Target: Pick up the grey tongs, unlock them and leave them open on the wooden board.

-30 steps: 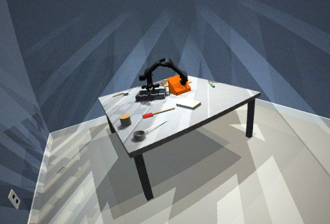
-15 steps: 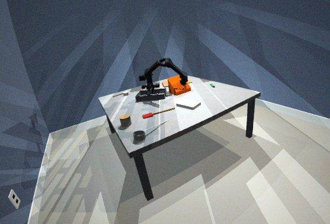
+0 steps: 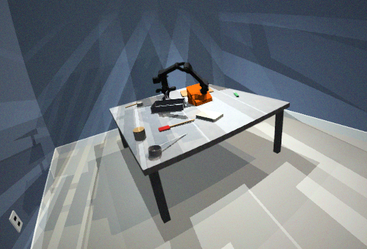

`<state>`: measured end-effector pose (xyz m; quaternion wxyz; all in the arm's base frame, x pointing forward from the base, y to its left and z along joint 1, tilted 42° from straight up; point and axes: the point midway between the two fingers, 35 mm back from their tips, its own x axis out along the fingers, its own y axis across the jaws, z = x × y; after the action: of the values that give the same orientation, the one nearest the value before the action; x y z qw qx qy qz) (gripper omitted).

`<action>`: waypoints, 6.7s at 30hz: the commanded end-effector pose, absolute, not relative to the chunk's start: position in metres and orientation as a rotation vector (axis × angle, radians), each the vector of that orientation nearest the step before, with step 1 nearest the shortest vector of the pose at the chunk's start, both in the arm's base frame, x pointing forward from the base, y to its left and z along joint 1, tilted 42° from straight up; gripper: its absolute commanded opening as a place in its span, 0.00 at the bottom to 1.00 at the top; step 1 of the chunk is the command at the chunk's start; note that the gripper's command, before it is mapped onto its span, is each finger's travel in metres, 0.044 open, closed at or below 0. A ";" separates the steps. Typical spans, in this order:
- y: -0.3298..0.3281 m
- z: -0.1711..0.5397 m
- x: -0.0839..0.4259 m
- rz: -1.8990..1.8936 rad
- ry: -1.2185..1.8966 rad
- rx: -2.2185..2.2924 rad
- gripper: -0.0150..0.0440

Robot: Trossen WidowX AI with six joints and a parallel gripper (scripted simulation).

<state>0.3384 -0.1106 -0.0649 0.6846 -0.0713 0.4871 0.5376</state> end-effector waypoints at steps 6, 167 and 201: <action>-0.153 -0.016 0.337 1.177 1.077 -0.176 0.00; -0.322 -0.165 -0.171 -0.243 0.526 0.750 0.00; -0.346 -0.158 -0.137 0.254 1.657 0.837 0.00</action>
<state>-0.1360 -0.3362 -0.1655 0.6228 0.3747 0.6777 0.1119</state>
